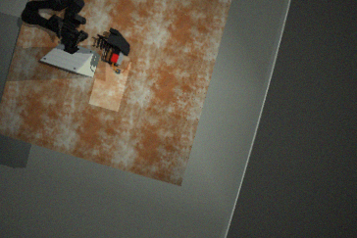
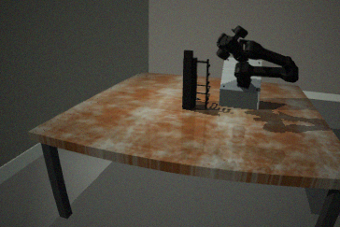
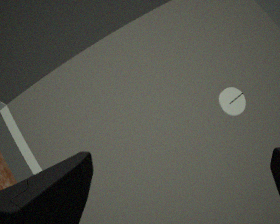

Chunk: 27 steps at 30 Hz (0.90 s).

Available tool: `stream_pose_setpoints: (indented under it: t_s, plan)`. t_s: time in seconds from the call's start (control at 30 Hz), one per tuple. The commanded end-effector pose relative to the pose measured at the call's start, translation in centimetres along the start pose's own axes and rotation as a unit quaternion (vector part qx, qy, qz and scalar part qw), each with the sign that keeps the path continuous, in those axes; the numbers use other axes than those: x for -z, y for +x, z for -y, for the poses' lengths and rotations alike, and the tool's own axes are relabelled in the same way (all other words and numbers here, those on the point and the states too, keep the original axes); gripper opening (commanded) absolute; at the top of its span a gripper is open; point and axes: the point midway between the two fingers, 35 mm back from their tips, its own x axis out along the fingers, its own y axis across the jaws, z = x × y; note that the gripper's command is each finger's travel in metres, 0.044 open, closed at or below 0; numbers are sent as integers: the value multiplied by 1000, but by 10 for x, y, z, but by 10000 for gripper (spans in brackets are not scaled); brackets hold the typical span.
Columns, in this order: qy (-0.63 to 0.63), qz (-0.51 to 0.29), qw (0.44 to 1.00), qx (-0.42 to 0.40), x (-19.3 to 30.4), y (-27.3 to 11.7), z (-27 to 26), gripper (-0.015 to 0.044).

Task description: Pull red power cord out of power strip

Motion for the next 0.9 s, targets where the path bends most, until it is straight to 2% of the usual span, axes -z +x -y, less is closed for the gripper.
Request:
stream_pose_setpoints:
  t_s: [0.0, 0.27, 0.6, 0.87]
  plan:
    - [0, -1, 1000, 0, 0, 0, 0, 374]
    - [35, -78, 996, -36, -16, 15, -14, 164]
    - [143, -204, 963, -103, -40, 48, -46, 160]
    - [262, -324, 883, -218, -63, 70, -108, 160]
